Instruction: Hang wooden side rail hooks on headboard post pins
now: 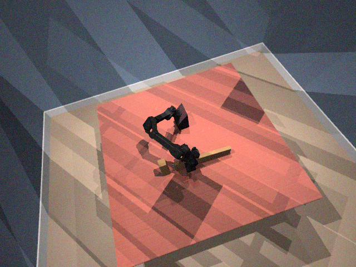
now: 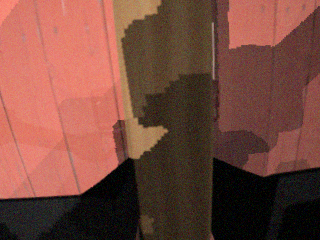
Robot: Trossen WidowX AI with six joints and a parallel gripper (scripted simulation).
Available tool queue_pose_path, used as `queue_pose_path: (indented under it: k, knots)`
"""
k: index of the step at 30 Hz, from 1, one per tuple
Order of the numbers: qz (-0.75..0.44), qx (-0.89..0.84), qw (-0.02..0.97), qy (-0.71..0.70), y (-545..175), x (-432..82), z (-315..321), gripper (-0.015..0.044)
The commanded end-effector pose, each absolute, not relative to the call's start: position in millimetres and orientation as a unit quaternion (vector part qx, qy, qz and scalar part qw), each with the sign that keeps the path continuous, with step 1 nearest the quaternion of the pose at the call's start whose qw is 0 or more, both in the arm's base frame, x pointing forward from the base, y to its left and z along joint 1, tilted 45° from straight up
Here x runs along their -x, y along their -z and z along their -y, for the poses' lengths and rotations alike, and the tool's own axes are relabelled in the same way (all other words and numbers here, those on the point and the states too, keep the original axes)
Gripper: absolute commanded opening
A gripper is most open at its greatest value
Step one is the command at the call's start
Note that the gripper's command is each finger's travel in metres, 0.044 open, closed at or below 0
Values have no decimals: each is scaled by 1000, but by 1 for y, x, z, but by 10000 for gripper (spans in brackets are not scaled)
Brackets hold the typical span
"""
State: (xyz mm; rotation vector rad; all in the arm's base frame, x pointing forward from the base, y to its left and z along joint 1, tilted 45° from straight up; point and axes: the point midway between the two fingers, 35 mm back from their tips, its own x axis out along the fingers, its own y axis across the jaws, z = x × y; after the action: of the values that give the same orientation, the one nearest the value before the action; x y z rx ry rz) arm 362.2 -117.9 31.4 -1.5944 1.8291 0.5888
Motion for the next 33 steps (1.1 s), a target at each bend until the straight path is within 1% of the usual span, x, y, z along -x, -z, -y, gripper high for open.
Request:
queue_pose_path:
  k: [1,33]
  knots:
    - [-691,610,319,-221,-36,-363,116,0]
    - [-691,610,319,-221,-38,-364,119,0]
